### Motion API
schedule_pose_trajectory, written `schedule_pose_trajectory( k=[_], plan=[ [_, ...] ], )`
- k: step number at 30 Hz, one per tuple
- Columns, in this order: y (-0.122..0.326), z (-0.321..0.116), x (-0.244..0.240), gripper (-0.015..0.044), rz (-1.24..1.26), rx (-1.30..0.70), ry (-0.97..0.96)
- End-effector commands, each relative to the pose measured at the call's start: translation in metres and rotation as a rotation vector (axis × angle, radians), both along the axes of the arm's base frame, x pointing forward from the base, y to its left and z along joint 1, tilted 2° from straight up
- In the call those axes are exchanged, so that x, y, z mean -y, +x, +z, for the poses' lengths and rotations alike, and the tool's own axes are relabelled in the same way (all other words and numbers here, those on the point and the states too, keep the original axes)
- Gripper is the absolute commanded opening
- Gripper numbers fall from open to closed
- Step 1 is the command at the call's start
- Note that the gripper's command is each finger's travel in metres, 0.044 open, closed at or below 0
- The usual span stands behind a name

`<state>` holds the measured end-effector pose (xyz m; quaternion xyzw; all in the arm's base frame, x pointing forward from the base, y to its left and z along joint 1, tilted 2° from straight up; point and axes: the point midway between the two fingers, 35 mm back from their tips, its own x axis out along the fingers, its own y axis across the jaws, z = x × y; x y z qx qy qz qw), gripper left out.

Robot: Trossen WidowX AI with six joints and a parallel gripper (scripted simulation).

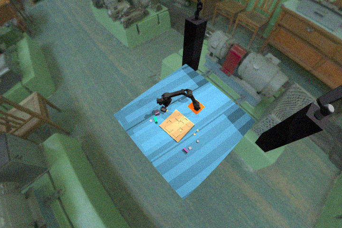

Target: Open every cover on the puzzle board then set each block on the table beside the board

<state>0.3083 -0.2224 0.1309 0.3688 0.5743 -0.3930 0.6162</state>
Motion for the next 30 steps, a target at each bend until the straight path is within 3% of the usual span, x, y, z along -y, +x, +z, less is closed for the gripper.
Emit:
schedule_pose_trajectory(
  k=[1, 8, 15, 30],
  plan=[
    [0.005, 0.002, -0.008, 0.0361, 0.045, -0.002, 0.003],
    [0.026, 0.001, -0.044, 0.0178, 0.267, -0.012, 0.001],
    [0.040, 0.000, -0.080, 0.0000, 0.328, -0.007, -0.007],
    [0.058, -0.003, -0.161, 0.0000, 0.271, -0.001, 0.008]
  ],
)
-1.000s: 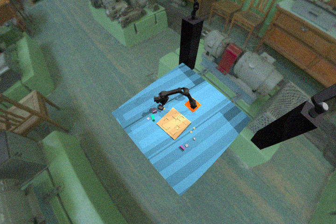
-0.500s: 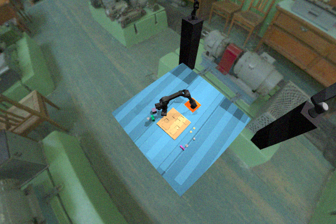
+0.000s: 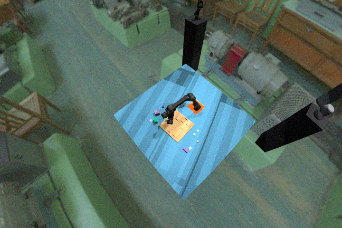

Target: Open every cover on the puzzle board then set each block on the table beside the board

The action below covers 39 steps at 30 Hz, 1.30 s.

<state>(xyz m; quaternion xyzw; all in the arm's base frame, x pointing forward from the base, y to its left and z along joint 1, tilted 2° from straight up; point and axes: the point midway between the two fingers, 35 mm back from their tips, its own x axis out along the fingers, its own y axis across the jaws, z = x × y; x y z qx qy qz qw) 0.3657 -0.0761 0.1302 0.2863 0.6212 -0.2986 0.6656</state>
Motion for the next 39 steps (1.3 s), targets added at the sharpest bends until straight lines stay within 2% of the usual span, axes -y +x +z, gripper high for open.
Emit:
schedule_pose_trajectory(
  k=[1, 24, 30, 39],
  plan=[
    [0.001, -0.003, -0.021, 0.0000, -0.019, -0.005, 0.001],
    [-0.003, -0.008, -0.156, 0.0000, -0.136, -0.008, 0.022],
    [-0.003, -0.015, -0.160, 0.0000, -0.139, -0.008, 0.023],
    [-0.003, -0.055, -0.162, 0.0000, -0.139, -0.008, 0.023]
  ],
)
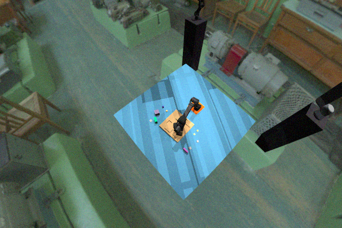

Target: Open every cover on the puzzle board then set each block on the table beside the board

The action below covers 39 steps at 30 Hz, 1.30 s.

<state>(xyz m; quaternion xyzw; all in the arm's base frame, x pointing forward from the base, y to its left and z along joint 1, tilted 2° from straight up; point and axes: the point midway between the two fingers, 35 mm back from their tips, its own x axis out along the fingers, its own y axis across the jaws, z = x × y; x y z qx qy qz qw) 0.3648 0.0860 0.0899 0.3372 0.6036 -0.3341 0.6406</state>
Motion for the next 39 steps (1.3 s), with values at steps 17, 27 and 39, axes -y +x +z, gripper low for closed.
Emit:
schedule_pose_trajectory(
  k=[17, 27, 39],
  plan=[
    [-0.001, -0.028, 0.002, 0.0000, -0.003, -0.011, -0.004],
    [-0.001, -0.030, 0.002, 0.0000, -0.003, -0.011, -0.004],
    [-0.001, -0.033, 0.012, 0.0000, -0.003, -0.011, -0.005]
  ],
)
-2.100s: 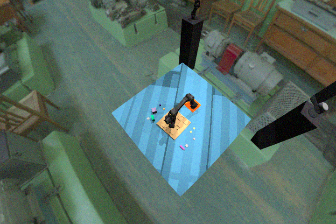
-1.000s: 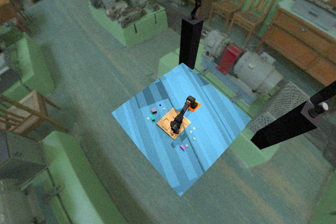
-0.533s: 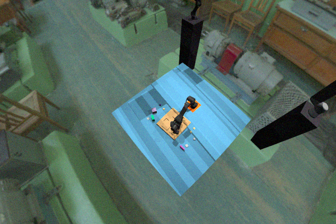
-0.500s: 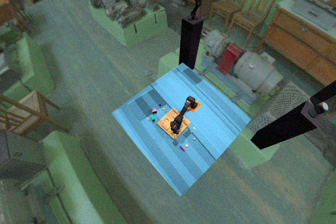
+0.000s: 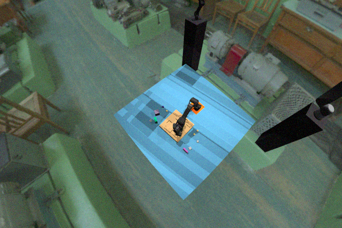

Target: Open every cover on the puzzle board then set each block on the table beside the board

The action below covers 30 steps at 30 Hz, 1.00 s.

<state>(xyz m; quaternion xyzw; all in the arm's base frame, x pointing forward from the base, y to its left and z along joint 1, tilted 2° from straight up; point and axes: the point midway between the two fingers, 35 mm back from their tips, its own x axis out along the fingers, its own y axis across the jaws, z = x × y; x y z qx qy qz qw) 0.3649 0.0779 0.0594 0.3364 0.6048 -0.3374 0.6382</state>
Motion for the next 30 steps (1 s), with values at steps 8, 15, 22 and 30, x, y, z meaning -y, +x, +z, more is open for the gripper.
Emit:
schedule_pose_trajectory(
  k=[8, 15, 22, 30],
  plan=[
    [-0.001, -0.002, 0.004, 0.0000, 0.230, -0.010, -0.012],
    [-0.001, -0.001, 0.004, 0.0000, 0.709, -0.021, -0.030],
    [-0.002, 0.004, 0.003, 0.0000, 0.897, -0.026, -0.037],
    [-0.003, 0.012, 0.002, 0.0079, 0.869, -0.028, -0.034]
  ],
)
